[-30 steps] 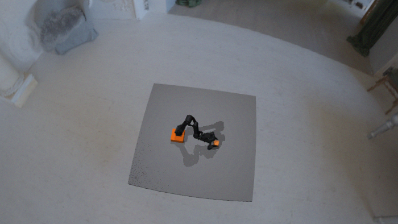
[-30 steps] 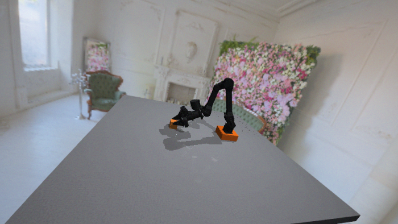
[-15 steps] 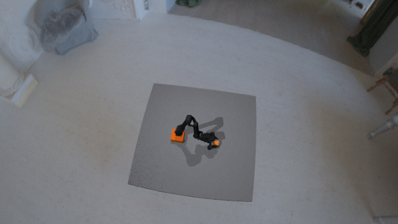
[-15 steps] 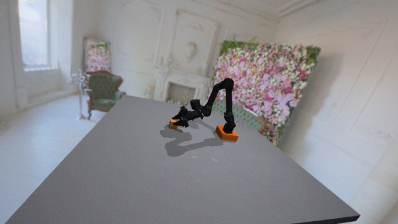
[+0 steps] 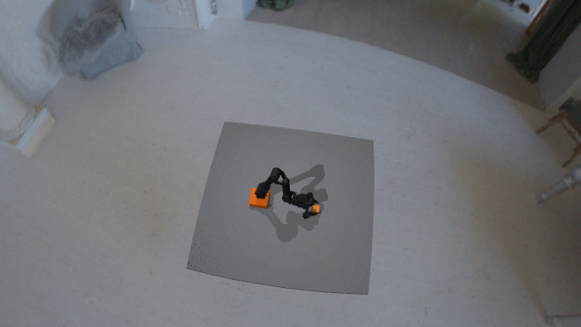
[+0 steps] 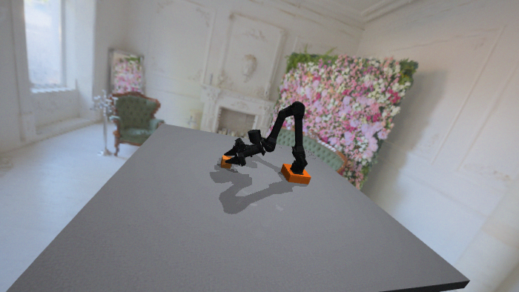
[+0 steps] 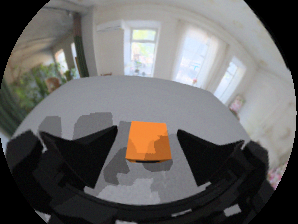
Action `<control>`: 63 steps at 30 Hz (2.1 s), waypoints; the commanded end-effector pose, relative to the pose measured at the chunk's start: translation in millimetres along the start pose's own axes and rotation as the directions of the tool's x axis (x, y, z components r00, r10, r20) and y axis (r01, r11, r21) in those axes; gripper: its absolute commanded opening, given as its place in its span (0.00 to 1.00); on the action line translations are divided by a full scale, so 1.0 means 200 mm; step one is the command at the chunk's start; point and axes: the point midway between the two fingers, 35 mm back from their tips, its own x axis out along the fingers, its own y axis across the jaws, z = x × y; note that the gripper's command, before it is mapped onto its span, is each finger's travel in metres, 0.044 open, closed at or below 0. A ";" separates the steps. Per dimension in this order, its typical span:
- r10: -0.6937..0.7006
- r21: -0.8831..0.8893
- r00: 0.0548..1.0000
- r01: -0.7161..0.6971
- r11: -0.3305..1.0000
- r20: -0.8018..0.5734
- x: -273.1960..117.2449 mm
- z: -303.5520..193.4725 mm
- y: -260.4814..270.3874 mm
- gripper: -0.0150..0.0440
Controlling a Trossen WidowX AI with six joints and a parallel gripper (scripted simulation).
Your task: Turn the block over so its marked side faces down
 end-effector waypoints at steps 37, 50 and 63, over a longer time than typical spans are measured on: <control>0.009 0.012 0.712 0.000 1.000 -0.703 -0.17 0.37 -0.01 1.00; 0.007 0.006 0.481 -0.003 1.000 -0.877 -0.14 0.45 -0.01 1.00; 0.007 0.006 0.481 -0.003 1.000 -0.877 -0.05 0.28 -0.01 1.00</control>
